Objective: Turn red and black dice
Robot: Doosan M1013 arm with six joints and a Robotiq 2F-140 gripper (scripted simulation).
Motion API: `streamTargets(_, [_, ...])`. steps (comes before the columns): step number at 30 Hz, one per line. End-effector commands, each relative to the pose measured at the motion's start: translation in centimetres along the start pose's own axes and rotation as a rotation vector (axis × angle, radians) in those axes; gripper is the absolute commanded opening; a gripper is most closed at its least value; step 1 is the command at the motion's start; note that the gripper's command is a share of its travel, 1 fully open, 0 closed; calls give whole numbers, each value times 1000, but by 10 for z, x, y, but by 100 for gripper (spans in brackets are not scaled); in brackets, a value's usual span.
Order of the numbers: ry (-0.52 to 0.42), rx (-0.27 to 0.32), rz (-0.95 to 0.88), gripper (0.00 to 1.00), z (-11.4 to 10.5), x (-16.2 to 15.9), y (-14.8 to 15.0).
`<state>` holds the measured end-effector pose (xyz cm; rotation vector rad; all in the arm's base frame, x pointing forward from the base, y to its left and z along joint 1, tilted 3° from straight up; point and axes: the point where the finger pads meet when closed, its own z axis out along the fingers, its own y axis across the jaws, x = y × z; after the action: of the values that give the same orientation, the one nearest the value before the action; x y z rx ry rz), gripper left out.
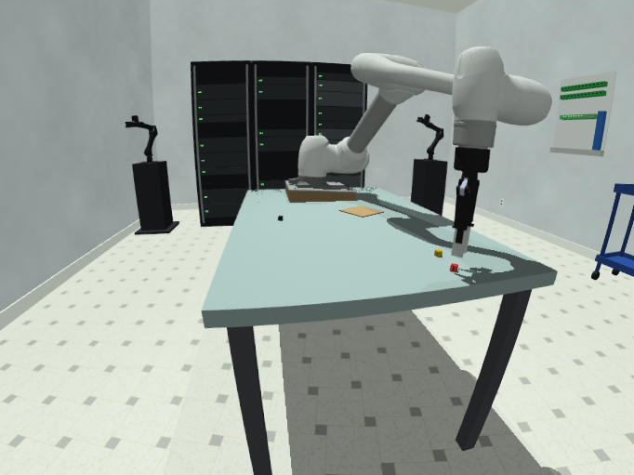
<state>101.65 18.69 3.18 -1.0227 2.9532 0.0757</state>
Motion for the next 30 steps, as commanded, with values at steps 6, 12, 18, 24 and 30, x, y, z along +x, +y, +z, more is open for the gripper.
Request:
streamTargets(6, [0, 0, 0, 27, 9, 0, 0])
streamTargets(12, [0, 0, 0, 27, 16, 0, 0])
streamTargets(18, [0, 0, 0, 27, 20, 0, 0])
streamTargets(24, [0, 0, 0, 27, 22, 0, 0])
streamTargets(30, [0, 0, 0, 27, 22, 0, 0])
